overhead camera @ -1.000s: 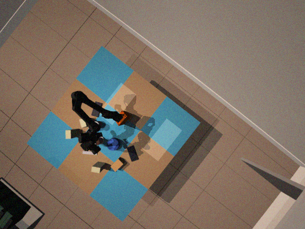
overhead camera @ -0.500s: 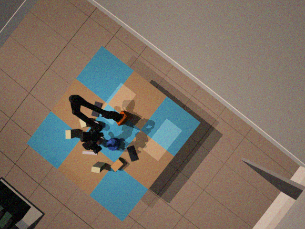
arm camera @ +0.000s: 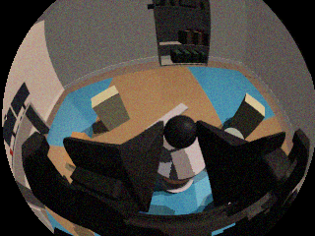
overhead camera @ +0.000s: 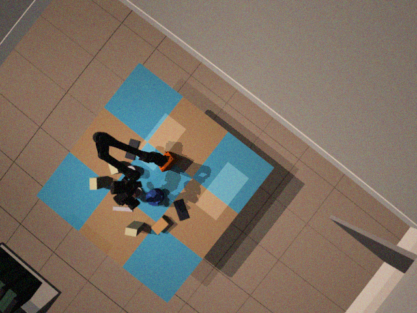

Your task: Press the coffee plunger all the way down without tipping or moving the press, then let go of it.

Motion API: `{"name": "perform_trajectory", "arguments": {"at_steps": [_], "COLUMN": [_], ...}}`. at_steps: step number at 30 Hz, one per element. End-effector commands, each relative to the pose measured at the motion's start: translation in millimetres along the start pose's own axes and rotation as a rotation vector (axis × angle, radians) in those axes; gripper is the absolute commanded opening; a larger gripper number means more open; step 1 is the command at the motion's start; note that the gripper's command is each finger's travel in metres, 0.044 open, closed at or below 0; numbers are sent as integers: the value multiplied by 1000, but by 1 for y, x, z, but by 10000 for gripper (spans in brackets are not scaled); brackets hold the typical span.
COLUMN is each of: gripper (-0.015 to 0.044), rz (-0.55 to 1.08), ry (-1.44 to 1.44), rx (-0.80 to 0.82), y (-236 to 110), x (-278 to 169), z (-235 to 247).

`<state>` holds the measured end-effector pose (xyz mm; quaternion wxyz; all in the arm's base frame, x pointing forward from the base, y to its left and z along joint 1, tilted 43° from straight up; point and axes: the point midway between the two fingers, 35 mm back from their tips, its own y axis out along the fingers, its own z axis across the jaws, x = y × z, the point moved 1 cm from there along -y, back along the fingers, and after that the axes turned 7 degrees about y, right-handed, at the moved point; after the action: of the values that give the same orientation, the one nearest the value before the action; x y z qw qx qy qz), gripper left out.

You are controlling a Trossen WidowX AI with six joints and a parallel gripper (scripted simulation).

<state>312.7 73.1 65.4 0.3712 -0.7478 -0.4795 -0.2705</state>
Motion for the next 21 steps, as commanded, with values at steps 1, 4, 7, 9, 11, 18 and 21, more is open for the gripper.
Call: {"name": "perform_trajectory", "arguments": {"at_steps": [1,4,7,9,11,18,21], "gripper": [121,121,121,121,121,121,121], "rz": [14,14,14,14,14,2,2], "ry": [-13,-13,-13,-13,-13,-6,-6], "rx": [-4,-4,-4,-4,-4,0,0], "y": [2,2,3,3,3,2,2], "x": [-3,-3,-3,-2,-2,1,1], "z": [0,0,0,0,1,1,1]}}
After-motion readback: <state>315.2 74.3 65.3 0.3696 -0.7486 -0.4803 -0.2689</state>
